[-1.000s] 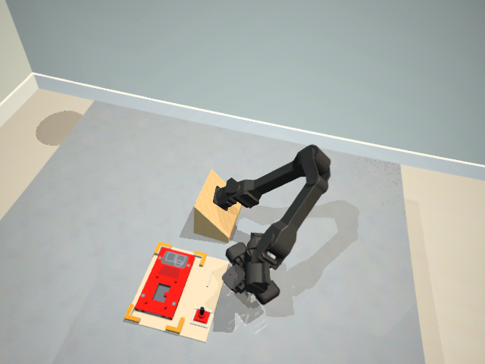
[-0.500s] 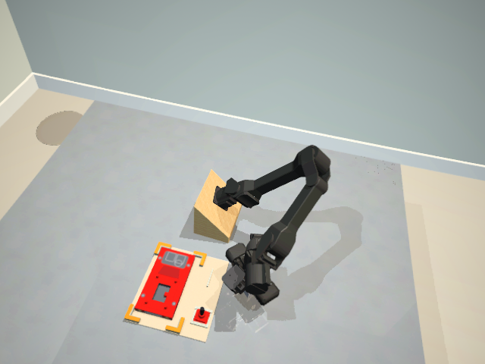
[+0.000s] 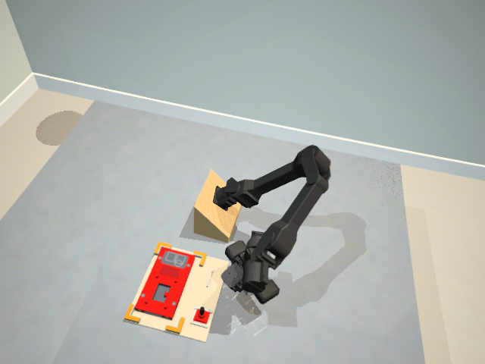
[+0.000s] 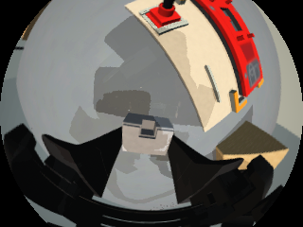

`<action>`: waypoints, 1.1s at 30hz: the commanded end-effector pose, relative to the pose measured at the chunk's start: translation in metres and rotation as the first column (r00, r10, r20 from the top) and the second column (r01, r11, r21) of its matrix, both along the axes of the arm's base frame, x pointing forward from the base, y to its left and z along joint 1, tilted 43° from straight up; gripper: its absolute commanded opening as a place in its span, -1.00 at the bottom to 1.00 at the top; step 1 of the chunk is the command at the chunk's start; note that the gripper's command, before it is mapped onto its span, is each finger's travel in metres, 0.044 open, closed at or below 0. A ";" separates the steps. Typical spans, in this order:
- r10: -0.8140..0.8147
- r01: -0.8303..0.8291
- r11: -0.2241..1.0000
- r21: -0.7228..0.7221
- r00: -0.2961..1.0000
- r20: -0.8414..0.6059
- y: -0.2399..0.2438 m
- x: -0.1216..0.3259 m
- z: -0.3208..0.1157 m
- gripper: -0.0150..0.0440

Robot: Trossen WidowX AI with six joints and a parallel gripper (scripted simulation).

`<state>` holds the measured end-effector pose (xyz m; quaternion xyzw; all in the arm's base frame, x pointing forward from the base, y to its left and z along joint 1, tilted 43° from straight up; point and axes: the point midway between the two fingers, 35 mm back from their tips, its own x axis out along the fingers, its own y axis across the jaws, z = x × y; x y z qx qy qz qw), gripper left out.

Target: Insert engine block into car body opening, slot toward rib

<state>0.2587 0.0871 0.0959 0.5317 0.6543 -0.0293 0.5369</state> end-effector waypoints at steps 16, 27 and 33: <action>0.001 0.000 1.000 -0.009 1.000 0.002 -0.042 -0.004 0.043 -0.49; 0.000 0.000 1.000 -0.001 1.000 0.002 -0.063 -0.013 0.070 -0.49; 0.000 0.000 1.000 0.003 1.000 0.003 -0.068 -0.016 0.078 -0.49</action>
